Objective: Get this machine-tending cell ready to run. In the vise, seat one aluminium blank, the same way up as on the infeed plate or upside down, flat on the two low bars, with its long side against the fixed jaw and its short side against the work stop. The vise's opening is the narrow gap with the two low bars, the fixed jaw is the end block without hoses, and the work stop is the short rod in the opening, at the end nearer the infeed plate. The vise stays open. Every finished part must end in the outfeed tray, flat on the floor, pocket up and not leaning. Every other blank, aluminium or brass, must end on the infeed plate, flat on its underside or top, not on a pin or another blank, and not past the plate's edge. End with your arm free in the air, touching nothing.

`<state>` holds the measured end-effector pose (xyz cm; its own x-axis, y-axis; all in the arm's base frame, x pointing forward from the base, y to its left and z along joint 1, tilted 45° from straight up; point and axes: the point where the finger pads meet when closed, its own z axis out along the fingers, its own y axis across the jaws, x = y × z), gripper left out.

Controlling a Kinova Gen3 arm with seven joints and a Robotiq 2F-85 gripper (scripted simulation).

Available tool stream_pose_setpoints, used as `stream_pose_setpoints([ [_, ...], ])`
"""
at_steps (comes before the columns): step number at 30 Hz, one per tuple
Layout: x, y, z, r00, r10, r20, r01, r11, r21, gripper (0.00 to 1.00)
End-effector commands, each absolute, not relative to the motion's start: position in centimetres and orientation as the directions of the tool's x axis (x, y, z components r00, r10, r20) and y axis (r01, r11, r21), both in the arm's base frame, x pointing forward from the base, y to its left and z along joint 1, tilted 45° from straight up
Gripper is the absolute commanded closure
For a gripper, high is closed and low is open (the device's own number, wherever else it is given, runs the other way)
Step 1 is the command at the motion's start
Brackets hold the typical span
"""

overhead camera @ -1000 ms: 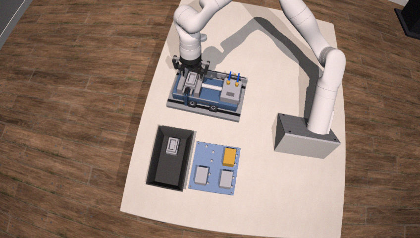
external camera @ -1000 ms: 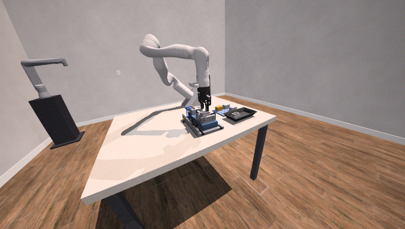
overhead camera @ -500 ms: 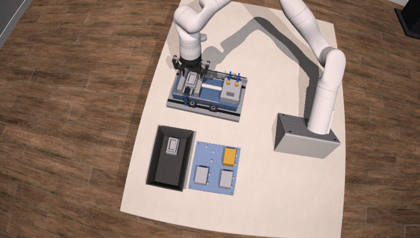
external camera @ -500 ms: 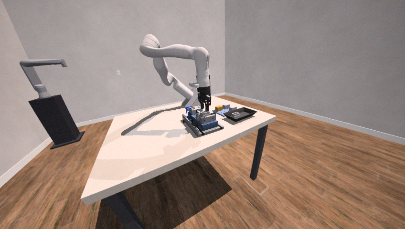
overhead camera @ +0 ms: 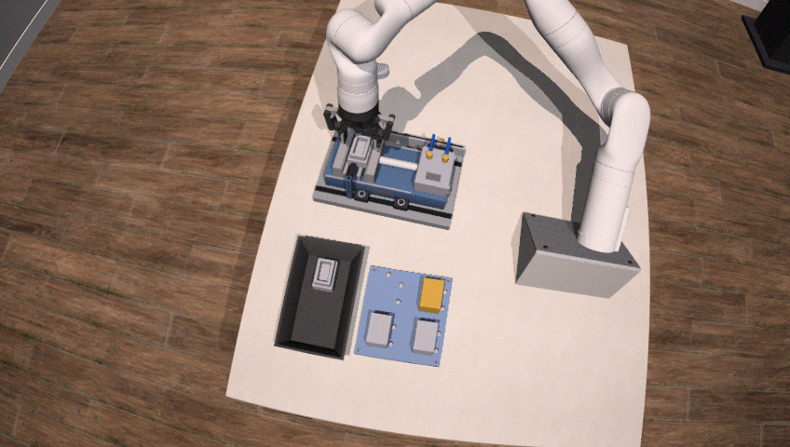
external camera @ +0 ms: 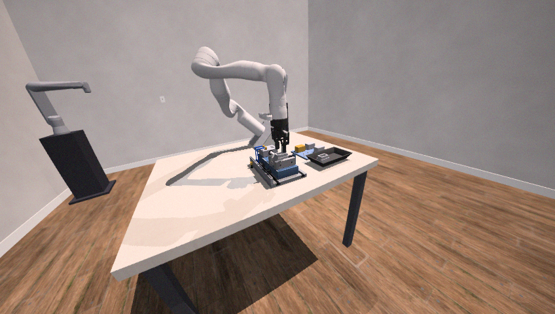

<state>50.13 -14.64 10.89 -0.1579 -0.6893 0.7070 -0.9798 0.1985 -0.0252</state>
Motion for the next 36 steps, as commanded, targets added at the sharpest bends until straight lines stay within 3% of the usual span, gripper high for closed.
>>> stream_pose_setpoints([
  [1,50.5,-14.88,11.1,-0.152,-0.69,0.708,-0.982,0.187,-0.028,0.33],
  [36,50.25,-15.33,10.48,-0.149,-0.69,0.708,-0.982,0.188,-0.023,0.33],
])
